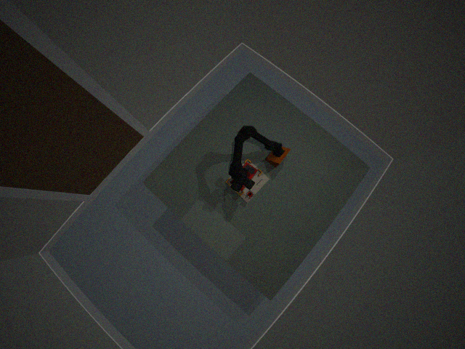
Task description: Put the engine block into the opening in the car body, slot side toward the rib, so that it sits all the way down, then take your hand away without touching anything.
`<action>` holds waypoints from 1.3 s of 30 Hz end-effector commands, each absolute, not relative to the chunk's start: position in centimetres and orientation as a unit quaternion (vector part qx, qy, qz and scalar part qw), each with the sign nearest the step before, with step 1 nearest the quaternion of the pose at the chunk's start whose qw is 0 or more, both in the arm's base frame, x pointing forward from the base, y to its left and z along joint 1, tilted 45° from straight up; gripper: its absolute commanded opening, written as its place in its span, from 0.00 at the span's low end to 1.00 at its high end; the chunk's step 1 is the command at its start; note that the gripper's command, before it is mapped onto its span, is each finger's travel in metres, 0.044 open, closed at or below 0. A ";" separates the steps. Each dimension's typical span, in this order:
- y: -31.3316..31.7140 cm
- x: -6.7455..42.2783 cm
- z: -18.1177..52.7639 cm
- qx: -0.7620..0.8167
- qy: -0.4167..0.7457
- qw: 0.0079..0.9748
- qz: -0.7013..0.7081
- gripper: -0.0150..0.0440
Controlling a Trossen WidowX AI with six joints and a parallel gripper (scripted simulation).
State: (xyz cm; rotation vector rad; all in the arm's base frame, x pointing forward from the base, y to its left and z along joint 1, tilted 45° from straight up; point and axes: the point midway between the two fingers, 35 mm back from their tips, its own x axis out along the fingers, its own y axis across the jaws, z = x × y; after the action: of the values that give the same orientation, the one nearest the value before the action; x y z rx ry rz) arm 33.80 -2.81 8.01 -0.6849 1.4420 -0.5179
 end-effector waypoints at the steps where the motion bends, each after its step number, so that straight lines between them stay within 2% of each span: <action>1: -2.9 33.8 7.9 -0.301 0.638 0.669 -0.234 0.52; 39: -3.4 33.8 7.5 -0.305 0.639 0.668 -0.231 0.52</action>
State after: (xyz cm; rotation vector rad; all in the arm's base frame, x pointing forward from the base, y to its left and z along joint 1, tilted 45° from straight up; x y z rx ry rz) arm 33.84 -3.27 7.53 -0.6819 1.4404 -0.5207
